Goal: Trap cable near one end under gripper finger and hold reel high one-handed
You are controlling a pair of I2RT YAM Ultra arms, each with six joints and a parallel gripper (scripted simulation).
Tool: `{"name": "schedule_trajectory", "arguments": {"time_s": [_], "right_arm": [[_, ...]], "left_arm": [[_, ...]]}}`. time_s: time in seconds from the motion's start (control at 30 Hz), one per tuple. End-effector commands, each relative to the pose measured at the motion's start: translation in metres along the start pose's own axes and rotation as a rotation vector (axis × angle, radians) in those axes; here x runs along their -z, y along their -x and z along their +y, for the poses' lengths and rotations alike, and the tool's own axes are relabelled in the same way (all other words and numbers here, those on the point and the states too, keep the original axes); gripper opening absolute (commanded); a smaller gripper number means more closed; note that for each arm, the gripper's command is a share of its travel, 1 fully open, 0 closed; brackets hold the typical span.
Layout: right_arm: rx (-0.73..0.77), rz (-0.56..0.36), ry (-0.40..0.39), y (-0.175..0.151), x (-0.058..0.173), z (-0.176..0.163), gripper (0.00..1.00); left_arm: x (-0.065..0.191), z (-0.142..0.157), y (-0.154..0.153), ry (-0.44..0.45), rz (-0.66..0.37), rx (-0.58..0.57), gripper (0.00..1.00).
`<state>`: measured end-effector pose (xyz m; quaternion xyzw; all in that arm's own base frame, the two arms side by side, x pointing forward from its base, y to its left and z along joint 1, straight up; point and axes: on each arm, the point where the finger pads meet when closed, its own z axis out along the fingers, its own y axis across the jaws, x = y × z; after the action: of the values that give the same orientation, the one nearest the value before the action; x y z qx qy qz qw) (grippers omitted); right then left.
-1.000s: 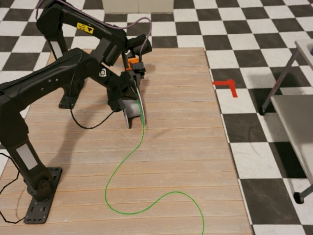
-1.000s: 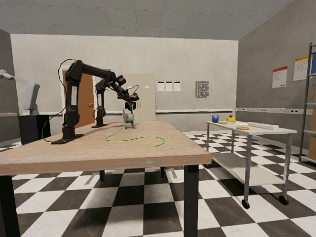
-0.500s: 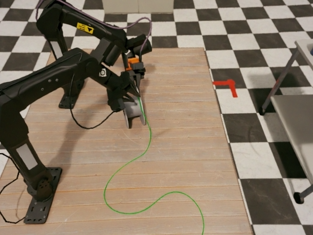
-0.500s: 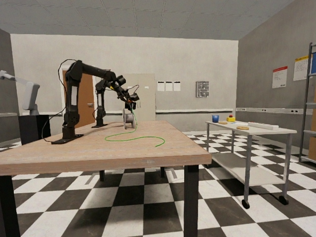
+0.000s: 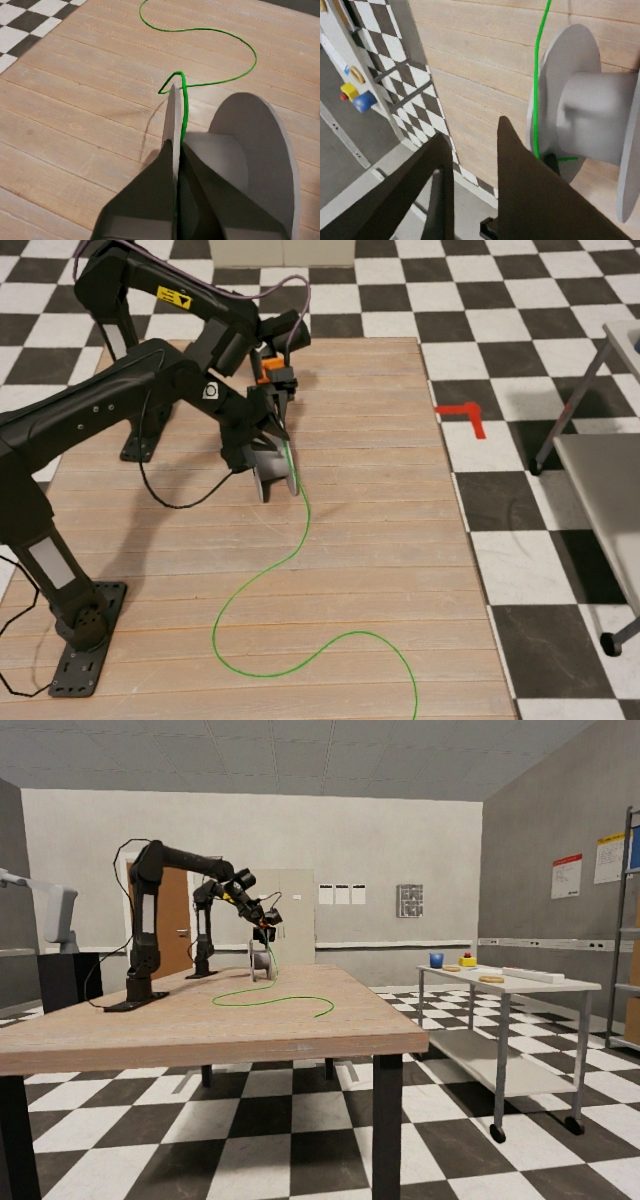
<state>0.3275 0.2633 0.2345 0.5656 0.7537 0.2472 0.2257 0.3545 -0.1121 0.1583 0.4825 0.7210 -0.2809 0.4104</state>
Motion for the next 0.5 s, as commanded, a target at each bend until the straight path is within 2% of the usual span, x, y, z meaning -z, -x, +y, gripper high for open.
{"name": "schedule_trajectory", "arguments": {"time_s": [0.0,0.13,0.47], "right_arm": [[-0.017,0.014,0.036,0.019,0.025,0.017,0.3],[-0.025,0.013,0.035,0.026,0.028,0.018,0.3],[-0.068,0.012,0.037,0.067,0.048,0.032,0.3]], "left_arm": [[0.006,-0.005,0.002,0.003,-0.011,-0.002,0.0],[0.006,-0.005,0.002,0.003,-0.011,-0.002,0.0],[0.006,-0.005,0.002,0.003,-0.011,-0.002,0.0]]}}
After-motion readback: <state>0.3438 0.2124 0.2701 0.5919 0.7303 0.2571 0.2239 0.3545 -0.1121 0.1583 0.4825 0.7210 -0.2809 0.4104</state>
